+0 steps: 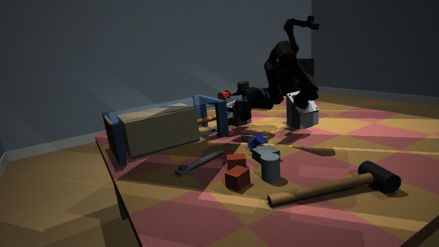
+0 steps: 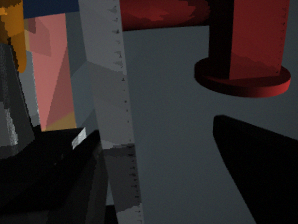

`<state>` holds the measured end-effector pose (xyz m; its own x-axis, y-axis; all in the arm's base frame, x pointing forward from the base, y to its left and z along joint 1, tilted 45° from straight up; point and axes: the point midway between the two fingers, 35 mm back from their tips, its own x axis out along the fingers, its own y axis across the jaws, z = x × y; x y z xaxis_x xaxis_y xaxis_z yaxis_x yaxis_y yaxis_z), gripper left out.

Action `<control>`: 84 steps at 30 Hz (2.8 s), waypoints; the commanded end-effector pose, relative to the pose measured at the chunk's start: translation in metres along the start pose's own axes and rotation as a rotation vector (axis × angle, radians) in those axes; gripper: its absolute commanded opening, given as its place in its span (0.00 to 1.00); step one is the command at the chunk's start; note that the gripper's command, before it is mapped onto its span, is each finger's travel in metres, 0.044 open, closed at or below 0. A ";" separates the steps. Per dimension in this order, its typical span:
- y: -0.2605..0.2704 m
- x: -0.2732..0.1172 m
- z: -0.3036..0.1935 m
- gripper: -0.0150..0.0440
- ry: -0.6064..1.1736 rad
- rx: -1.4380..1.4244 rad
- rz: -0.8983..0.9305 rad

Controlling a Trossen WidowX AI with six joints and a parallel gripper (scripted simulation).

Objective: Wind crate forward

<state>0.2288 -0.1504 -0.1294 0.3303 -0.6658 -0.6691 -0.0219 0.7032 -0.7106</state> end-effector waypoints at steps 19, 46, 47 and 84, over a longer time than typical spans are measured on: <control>0.004 -0.050 0.011 0.66 0.012 0.006 0.025; -0.098 -0.107 0.002 0.66 0.001 -0.007 0.009; -0.099 -0.107 0.002 0.66 0.001 -0.008 0.008; -0.104 -0.027 0.017 1.00 0.124 -0.471 0.845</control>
<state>0.2378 -0.1926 -0.0277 -0.0289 -0.1477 -0.9886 -0.5577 0.8232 -0.1067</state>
